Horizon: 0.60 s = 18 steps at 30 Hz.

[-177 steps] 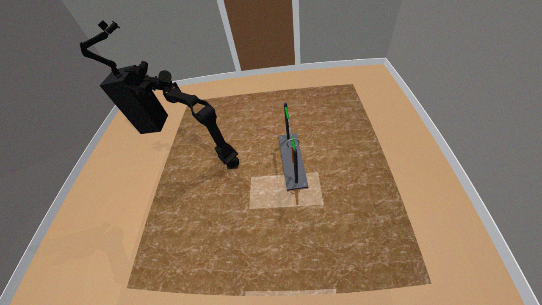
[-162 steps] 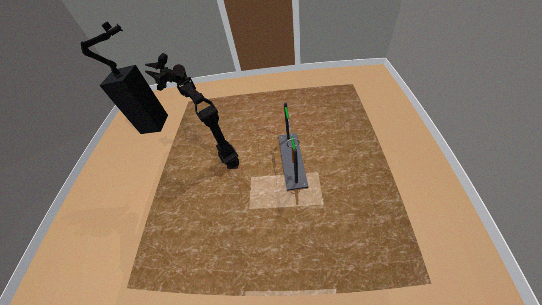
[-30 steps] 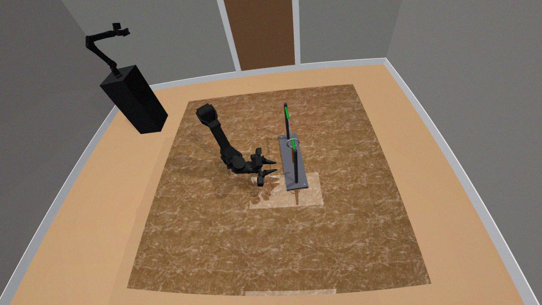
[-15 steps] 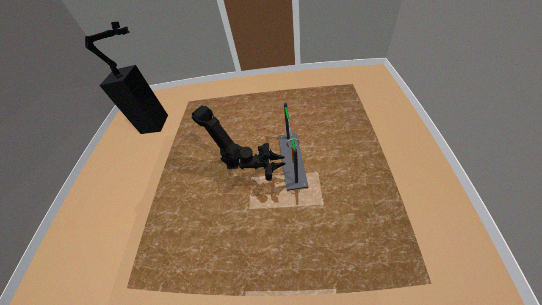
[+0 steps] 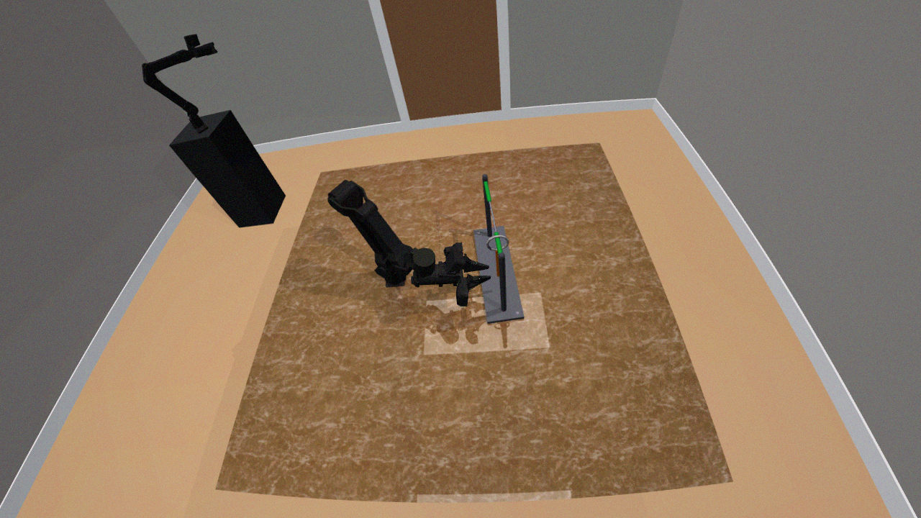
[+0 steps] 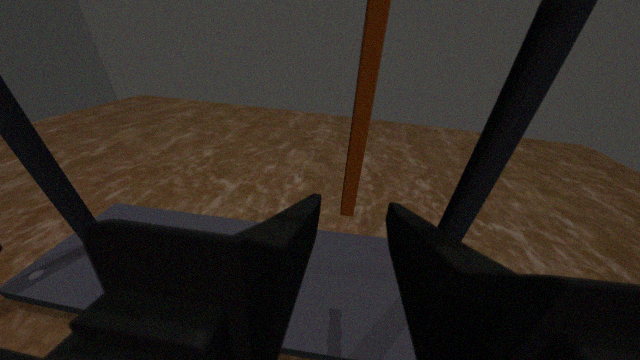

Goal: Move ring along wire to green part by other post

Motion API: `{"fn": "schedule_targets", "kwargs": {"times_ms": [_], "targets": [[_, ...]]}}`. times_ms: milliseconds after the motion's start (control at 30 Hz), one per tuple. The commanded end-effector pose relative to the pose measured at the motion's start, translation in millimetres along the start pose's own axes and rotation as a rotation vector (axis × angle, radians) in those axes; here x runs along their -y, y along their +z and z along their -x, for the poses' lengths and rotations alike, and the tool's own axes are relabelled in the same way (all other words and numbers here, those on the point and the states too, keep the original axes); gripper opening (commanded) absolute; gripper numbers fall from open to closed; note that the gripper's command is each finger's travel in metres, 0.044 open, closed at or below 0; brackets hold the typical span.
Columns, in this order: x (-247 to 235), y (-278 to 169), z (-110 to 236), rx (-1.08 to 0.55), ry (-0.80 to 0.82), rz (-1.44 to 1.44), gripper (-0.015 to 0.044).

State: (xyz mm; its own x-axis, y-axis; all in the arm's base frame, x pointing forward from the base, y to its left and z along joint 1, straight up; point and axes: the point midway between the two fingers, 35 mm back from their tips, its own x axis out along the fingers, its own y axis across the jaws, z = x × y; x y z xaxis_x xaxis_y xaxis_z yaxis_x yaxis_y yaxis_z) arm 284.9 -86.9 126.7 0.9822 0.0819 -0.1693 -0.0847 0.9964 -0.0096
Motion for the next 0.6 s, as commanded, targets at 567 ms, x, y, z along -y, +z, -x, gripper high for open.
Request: {"fn": "schedule_targets", "kwargs": {"times_ms": [567], "targets": [[2.5, 4.7, -31.7, 0.009, -0.004, 0.002, 0.0160]]}}
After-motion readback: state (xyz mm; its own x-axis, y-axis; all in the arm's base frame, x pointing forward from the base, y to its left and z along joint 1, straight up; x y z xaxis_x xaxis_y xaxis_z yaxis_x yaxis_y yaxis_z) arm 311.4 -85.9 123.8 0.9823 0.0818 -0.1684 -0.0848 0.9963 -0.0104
